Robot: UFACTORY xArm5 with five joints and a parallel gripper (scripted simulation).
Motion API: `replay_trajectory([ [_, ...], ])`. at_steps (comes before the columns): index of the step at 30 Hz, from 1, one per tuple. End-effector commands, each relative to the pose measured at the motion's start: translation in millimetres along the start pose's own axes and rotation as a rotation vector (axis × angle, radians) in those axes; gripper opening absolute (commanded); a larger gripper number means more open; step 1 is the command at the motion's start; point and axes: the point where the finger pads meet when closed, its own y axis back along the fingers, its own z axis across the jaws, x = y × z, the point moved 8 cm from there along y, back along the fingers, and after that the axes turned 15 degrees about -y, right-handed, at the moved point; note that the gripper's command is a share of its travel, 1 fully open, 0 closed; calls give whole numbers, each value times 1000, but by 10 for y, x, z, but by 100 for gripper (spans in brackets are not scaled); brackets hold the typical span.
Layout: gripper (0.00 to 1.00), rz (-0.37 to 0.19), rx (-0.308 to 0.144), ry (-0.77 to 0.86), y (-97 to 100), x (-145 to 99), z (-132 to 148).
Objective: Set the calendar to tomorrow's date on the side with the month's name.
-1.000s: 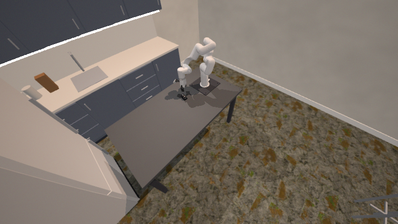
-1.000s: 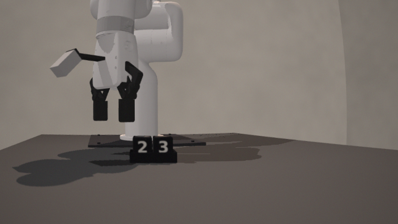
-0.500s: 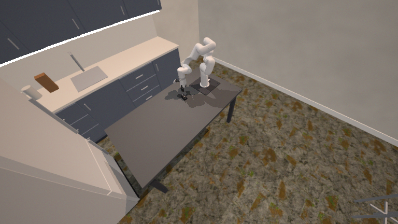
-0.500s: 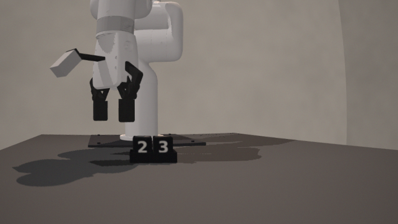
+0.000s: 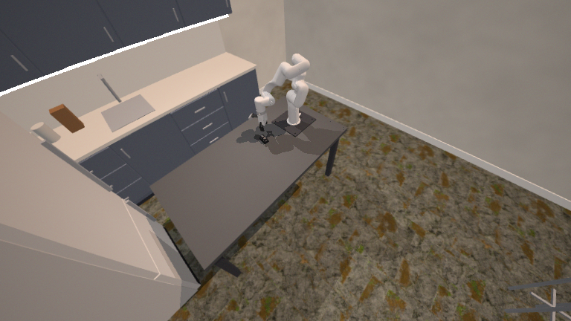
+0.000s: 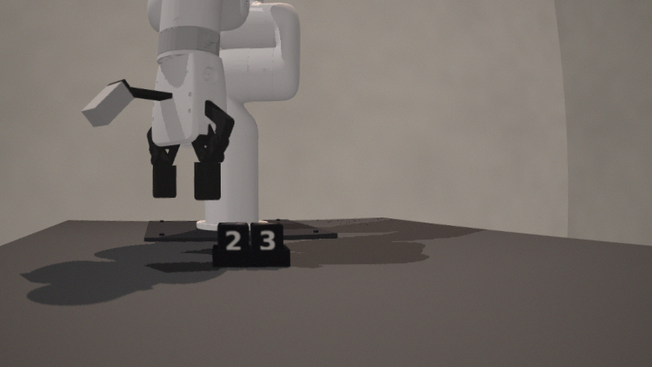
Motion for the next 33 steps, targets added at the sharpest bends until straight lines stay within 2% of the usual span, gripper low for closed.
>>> replay_trajectory([
  [1,100,2,3,0,9,5,-8],
  [13,100,2,3,0,45,5,-8],
  [18,100,2,3,0,208,4,-8],
  [20,100,2,3,0,208,4,-8],
  [28,100,2,3,0,543,3,-7],
  [33,100,2,3,0,608,3,-7],
])
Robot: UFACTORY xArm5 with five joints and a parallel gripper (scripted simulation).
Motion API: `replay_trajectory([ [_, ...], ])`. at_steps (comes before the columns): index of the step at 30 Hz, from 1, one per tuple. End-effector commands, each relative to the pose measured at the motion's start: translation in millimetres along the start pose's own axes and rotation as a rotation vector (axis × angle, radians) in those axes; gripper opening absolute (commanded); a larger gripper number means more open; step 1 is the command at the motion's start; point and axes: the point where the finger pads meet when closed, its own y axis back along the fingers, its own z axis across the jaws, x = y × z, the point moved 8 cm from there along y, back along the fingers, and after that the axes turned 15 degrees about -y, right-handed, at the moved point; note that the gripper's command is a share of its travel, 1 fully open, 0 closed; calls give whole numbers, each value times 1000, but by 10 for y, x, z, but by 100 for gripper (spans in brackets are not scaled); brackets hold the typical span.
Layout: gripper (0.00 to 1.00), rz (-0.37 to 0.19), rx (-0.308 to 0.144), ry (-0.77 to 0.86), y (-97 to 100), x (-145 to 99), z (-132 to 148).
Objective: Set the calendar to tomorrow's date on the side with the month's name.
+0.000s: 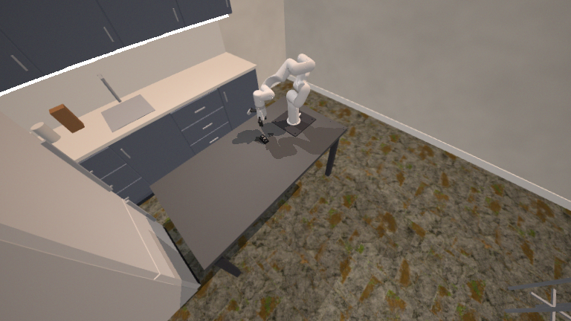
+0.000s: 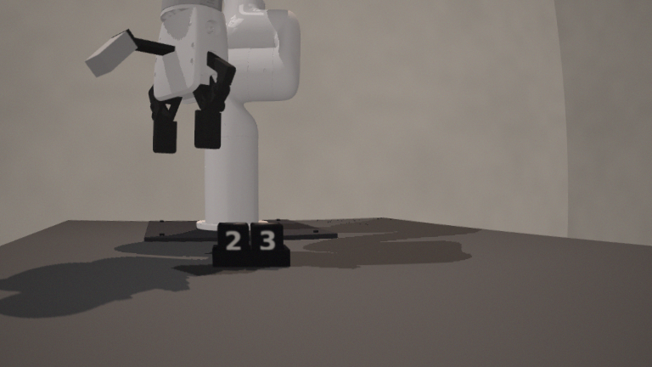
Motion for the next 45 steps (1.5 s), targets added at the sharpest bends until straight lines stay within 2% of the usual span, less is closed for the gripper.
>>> replay_trajectory([
  [1,100,1,1,0,62,-1,1],
  [15,100,1,1,-18,60,-5,-19],
  [19,100,0,1,-158,40,-48,-172],
  [21,100,0,1,-158,40,-48,-172],
  [23,100,0,1,-273,18,-89,-298],
  [34,100,-1,1,-591,-65,-239,-648],
  [42,100,-1,1,-670,-91,-285,-734],
  [43,49,-1,1,-670,-91,-285,-734],
  [45,49,-1,1,-670,-91,-285,-734],
])
